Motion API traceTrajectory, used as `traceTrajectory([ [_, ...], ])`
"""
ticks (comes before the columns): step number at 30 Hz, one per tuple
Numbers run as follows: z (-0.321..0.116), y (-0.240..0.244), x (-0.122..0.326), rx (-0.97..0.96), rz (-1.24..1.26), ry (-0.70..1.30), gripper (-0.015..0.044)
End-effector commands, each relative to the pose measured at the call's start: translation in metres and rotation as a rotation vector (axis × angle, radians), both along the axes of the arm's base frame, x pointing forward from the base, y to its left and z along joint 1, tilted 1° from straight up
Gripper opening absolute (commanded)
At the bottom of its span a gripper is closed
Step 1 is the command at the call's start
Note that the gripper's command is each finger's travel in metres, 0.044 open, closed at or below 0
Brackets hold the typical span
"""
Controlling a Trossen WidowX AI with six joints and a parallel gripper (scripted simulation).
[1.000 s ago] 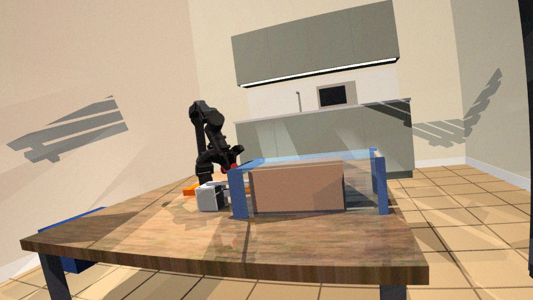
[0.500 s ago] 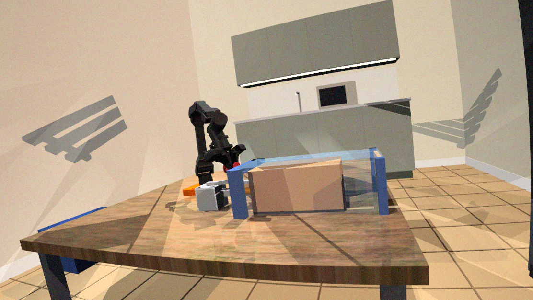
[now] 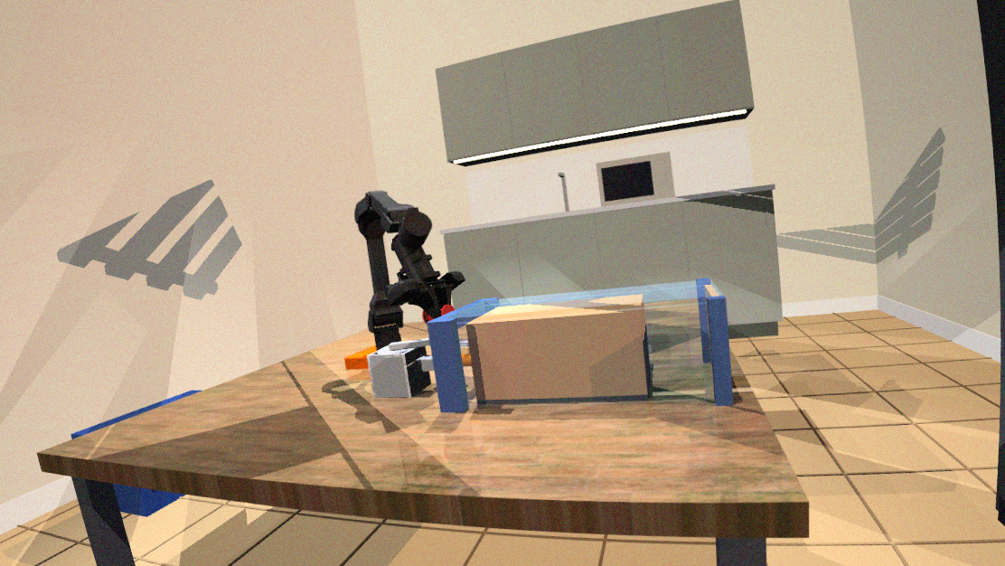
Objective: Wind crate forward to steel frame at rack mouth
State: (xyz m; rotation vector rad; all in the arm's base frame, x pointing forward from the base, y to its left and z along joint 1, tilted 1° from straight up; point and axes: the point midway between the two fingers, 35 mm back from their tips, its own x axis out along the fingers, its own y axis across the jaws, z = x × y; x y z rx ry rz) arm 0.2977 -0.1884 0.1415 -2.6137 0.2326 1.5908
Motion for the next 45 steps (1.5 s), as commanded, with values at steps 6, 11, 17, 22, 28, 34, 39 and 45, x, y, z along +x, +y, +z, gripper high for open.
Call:
traceTrajectory([
  [6, -0.003, 0.017, -0.010, 0.023, 0.007, 0.018, 0.0000],
  [11, -0.004, 0.022, -0.013, 0.023, 0.007, 0.018, 0.0000],
  [17, -0.004, 0.027, -0.018, 0.024, 0.007, 0.018, 0.0000],
  [22, -0.004, 0.031, -0.022, 0.024, 0.007, 0.018, 0.0000],
  [28, -0.004, 0.035, -0.027, 0.024, 0.007, 0.019, 0.0000],
  [34, -0.004, 0.039, -0.032, 0.025, 0.007, 0.019, 0.0000],
  [39, -0.004, 0.042, -0.037, 0.025, 0.007, 0.019, 0.0000],
  [45, -0.005, 0.045, -0.043, 0.025, 0.007, 0.020, 0.0000],
])
